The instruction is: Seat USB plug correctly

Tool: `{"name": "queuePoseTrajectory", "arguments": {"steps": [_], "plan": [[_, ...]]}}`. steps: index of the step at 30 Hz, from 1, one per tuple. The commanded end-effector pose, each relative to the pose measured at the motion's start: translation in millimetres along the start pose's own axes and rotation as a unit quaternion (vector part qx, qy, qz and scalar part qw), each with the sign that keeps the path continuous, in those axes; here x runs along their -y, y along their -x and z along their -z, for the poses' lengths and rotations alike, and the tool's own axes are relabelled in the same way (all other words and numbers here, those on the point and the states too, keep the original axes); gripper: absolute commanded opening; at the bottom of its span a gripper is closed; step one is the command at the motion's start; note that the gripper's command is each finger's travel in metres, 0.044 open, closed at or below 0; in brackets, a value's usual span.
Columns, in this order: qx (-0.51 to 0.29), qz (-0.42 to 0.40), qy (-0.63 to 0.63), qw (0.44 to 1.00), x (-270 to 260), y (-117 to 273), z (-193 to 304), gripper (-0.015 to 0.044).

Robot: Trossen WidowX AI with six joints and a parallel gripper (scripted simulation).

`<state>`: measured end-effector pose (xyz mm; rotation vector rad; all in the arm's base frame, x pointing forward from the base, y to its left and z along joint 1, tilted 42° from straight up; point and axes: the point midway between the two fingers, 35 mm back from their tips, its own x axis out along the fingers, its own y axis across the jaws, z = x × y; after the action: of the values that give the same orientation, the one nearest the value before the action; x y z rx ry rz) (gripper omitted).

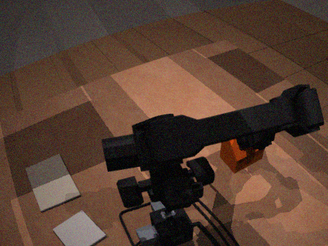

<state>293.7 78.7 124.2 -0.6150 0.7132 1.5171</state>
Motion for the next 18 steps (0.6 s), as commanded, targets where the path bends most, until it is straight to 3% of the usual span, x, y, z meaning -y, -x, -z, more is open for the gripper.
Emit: {"name": "queuePoseTrajectory", "arguments": {"steps": [1, 18], "plan": [[-0.002, 0.001, 0.002, 1.000, 0, 3, 0, 0.0000], [-0.002, 0.000, 0.001, 1.000, 0, 14, 1, 0.0000]]}}
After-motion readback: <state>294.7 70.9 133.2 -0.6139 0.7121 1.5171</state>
